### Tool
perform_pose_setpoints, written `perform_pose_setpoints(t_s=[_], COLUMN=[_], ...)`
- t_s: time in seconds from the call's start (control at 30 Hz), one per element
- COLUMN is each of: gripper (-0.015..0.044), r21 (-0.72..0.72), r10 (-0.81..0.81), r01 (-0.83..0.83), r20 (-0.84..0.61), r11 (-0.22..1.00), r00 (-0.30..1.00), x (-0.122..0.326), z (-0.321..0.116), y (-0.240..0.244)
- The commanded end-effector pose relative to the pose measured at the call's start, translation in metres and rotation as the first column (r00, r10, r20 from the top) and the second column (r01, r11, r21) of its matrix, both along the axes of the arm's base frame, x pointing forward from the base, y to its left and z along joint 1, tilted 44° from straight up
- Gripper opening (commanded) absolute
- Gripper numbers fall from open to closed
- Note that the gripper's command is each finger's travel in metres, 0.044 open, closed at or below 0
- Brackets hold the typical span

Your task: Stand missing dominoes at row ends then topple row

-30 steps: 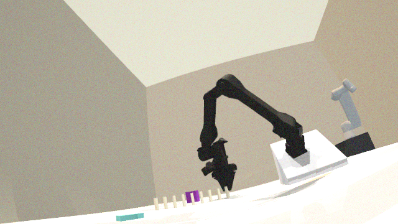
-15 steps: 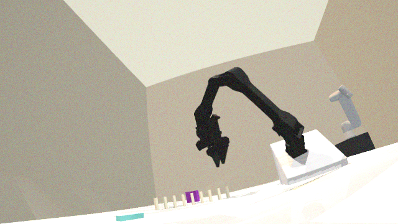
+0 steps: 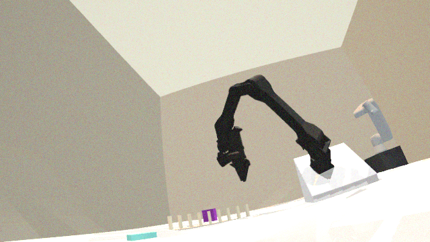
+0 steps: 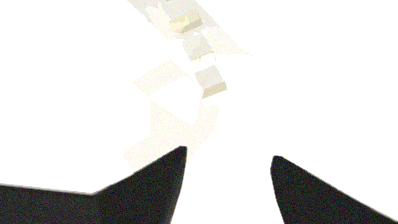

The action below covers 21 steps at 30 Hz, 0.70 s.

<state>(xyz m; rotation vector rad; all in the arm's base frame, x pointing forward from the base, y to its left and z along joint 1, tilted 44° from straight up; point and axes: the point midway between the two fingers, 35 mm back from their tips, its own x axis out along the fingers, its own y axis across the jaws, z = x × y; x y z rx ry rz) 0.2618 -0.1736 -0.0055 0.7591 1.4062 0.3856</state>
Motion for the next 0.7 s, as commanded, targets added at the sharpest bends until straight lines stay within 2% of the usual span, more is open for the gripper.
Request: perform_pose_setpoints(t_s=[0.0, 0.13, 0.2, 0.67], gripper=[0.0099, 0.0, 0.0, 0.0], r21=[-0.006, -0.103, -0.127, -0.127], r10=[-0.428, -0.58, -0.598, -0.599], r01=[0.472, 0.681, 0.712, 0.712], r20=[-0.431, -0.624, -0.653, -0.653], r11=[0.882, 0.725, 0.691, 0.69], r00=[0.794, 0.524, 0.465, 0.463], x=[-0.012, -0.02, -0.021, -0.021], z=[-0.024, -0.037, -0.039, -0.039], y=[0.016, 0.027, 0.028, 0.028])
